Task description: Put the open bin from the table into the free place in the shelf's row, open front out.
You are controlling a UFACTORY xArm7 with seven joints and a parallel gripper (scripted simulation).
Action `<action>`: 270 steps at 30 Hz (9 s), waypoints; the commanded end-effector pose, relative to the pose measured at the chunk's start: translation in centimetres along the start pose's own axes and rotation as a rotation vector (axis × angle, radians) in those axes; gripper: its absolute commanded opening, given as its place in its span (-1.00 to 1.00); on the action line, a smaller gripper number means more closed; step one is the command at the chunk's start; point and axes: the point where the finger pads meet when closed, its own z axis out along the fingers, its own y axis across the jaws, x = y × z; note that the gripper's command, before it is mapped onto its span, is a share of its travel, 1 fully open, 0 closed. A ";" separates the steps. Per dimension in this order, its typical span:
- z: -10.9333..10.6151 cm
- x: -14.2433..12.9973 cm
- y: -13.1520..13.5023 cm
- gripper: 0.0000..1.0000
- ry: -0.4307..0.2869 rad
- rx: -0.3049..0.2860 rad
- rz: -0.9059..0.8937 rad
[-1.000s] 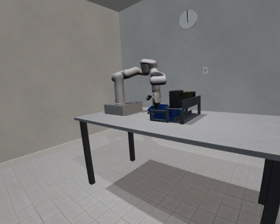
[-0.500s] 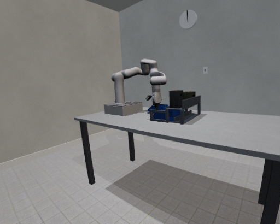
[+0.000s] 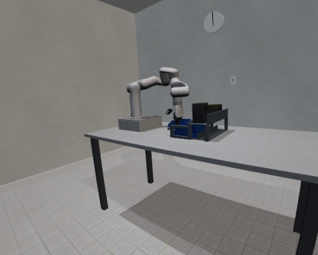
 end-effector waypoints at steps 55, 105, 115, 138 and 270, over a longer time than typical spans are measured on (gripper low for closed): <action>-0.2 -0.1 0.0 -0.44 -0.002 -0.002 0.000; -11.0 -0.1 0.0 -0.44 -0.002 -0.003 0.000; -11.0 -0.1 0.0 -0.44 -0.002 -0.003 0.000; -9.7 -0.1 0.0 -0.44 -0.002 -0.003 0.000; -9.6 -6.6 5.0 -0.35 -0.004 -0.001 -1.297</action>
